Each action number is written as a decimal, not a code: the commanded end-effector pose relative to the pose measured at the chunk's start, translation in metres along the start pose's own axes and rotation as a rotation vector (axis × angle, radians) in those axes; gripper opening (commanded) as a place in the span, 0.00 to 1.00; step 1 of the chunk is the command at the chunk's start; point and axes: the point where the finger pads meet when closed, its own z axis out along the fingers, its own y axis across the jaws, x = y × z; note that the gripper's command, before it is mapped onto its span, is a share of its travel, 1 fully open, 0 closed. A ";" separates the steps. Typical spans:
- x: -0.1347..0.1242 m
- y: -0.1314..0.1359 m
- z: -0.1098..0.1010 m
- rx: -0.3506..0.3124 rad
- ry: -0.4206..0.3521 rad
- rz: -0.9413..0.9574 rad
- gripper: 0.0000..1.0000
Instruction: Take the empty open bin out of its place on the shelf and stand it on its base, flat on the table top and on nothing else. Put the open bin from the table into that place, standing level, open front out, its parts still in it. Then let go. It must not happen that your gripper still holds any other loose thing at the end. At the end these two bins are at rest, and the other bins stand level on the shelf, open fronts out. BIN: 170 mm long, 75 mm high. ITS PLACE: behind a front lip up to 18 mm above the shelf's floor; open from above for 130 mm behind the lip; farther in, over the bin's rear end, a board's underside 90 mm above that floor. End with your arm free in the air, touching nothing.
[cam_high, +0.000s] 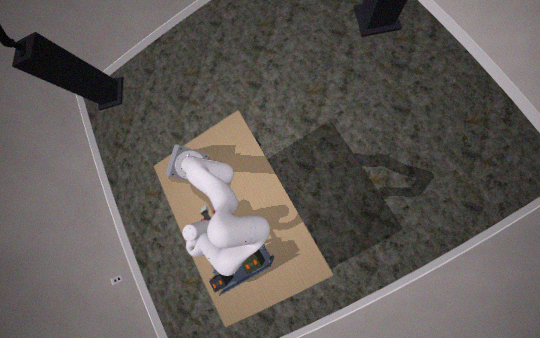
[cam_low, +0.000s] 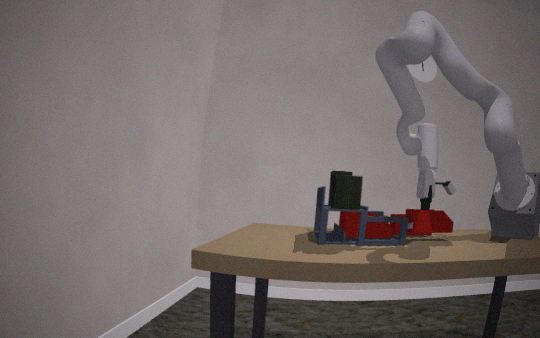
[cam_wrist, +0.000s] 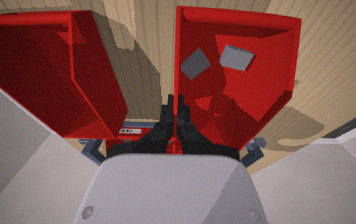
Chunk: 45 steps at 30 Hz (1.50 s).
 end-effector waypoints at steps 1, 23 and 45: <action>0.001 0.041 0.000 0.005 -0.001 0.000 0.00; 0.003 0.066 0.001 0.005 -0.001 0.000 0.00; -0.037 0.066 0.001 0.005 -0.001 0.000 0.00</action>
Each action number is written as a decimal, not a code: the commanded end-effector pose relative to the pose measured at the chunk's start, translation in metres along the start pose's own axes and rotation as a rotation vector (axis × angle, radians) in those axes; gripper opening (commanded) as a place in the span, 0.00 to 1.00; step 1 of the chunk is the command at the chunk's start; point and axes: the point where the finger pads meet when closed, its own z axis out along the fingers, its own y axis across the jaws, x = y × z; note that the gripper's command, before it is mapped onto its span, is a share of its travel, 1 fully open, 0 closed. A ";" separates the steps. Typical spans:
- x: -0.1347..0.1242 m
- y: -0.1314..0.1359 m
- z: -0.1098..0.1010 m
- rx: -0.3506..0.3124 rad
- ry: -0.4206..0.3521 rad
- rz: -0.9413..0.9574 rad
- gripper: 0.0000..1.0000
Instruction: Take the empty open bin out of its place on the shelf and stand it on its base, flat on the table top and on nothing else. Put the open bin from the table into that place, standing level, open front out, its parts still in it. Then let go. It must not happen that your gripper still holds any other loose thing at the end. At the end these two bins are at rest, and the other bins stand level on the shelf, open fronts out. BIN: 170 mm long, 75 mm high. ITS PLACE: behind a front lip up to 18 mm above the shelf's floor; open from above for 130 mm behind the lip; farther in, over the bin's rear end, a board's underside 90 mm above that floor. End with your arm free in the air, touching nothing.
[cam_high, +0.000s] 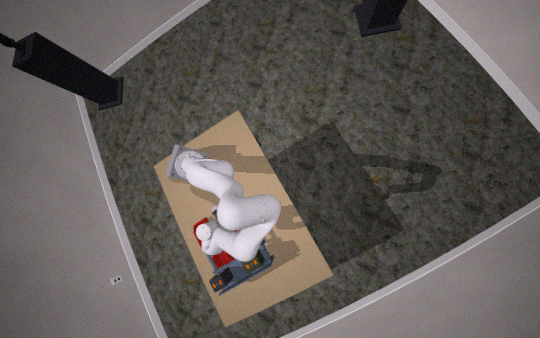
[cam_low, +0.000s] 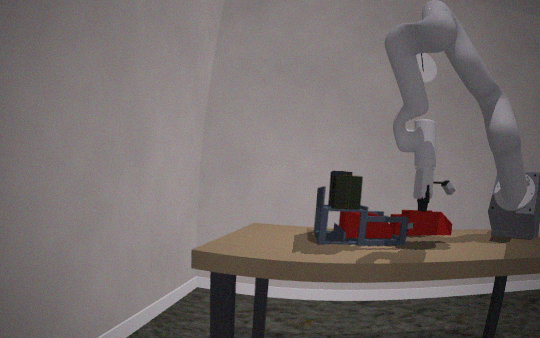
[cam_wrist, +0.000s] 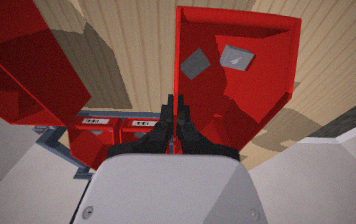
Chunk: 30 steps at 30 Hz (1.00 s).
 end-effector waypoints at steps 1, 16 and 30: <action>-0.001 0.000 0.000 0.000 -0.001 0.000 0.00; -0.006 0.000 -0.006 0.000 0.146 0.000 0.00; -0.007 0.000 -0.007 0.000 0.177 0.000 0.00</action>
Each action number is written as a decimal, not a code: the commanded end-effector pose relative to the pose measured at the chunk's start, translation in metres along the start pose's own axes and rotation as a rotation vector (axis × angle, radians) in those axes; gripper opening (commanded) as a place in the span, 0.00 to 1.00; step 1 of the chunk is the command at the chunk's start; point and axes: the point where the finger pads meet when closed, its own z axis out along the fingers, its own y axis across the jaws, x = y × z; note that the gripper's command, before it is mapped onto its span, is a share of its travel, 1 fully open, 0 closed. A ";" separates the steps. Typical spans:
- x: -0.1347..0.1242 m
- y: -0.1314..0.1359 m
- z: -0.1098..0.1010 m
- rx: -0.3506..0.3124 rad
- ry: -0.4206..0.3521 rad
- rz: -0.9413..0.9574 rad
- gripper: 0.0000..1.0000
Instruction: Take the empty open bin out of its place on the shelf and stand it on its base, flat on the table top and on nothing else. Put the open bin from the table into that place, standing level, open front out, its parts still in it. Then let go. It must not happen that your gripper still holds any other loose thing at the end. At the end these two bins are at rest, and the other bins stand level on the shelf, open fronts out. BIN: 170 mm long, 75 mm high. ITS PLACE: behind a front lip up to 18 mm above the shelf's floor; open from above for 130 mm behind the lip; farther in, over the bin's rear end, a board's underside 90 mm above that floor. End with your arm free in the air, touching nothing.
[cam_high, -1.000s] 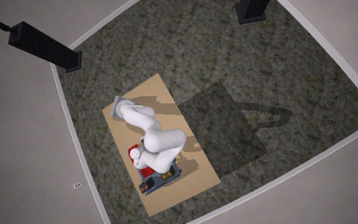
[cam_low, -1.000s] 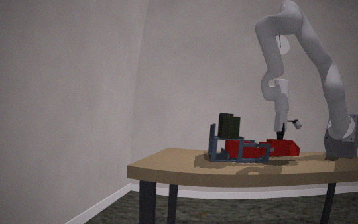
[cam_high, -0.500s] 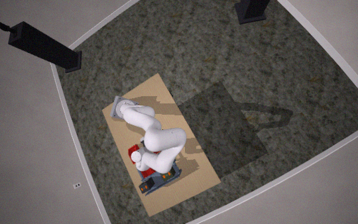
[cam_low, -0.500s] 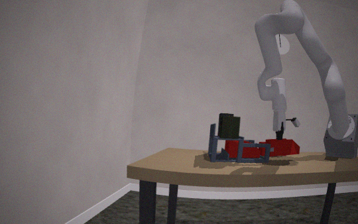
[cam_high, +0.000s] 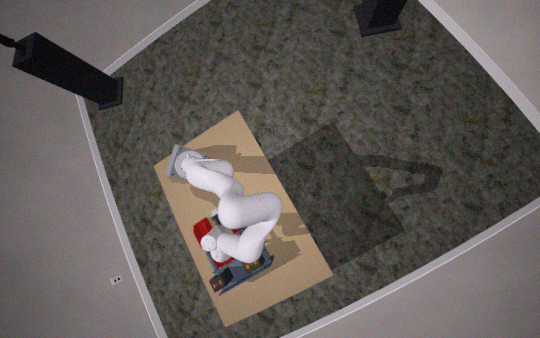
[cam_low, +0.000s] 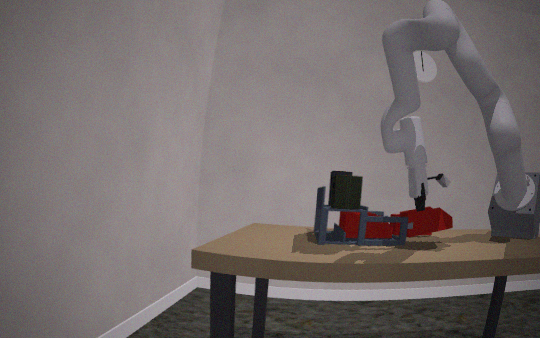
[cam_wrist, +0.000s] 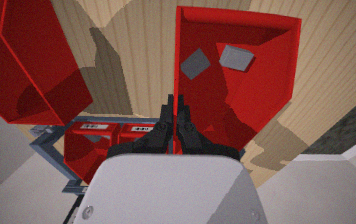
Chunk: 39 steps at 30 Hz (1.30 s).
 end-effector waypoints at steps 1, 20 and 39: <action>0.000 0.000 0.000 0.000 0.002 0.000 0.00; -0.001 0.000 -0.001 0.000 0.002 0.000 0.00; -0.007 0.000 -0.001 0.000 0.002 0.000 0.00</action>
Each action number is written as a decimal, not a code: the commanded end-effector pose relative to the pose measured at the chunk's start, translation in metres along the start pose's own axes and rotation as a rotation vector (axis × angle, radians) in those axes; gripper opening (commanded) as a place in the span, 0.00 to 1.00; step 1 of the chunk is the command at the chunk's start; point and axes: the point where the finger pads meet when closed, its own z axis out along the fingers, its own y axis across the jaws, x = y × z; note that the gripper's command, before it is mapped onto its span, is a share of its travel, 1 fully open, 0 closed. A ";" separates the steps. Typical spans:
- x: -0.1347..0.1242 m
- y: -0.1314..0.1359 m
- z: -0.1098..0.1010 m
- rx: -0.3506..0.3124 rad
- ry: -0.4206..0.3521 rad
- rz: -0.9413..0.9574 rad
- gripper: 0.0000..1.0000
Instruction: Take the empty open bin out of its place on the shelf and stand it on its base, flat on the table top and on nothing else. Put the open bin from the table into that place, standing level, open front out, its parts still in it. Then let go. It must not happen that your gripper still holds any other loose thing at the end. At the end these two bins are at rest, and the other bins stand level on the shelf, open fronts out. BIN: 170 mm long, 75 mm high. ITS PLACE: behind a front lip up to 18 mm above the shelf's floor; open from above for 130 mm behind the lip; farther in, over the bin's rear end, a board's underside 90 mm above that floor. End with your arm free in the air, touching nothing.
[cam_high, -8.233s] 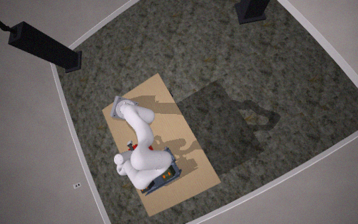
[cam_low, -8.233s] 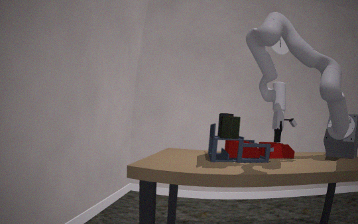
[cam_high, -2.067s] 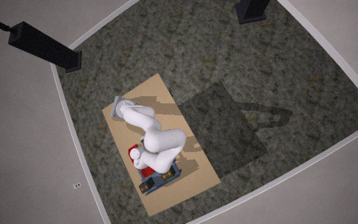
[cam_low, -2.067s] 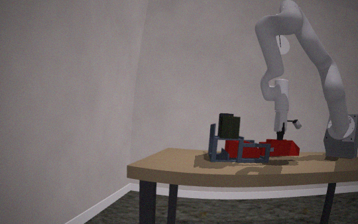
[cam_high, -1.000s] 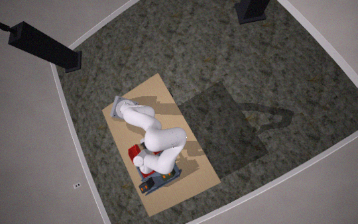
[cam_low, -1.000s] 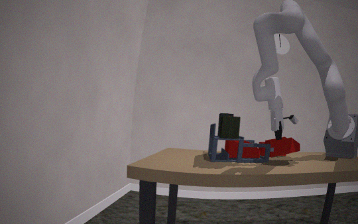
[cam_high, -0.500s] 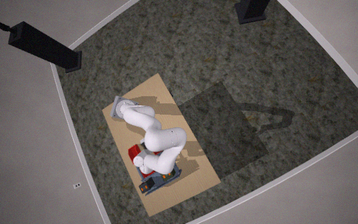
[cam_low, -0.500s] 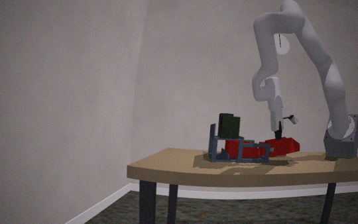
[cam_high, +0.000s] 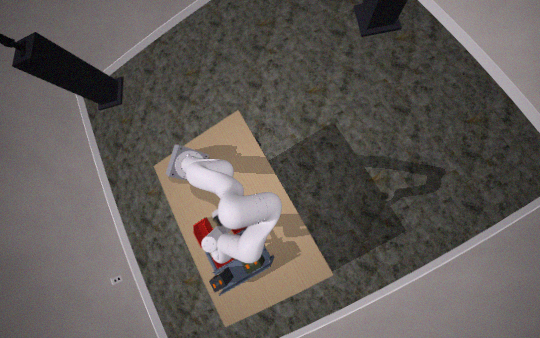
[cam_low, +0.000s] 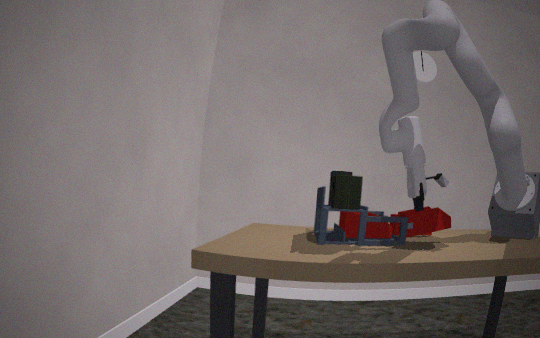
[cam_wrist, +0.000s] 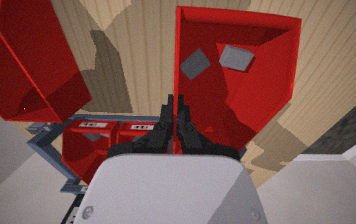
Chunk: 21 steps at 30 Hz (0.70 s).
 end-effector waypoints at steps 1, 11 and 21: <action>-0.002 0.000 -0.001 0.000 -0.001 0.000 0.00; -0.009 0.000 -0.002 0.000 0.000 0.000 0.00; -0.016 0.000 -0.003 0.000 0.000 0.000 0.00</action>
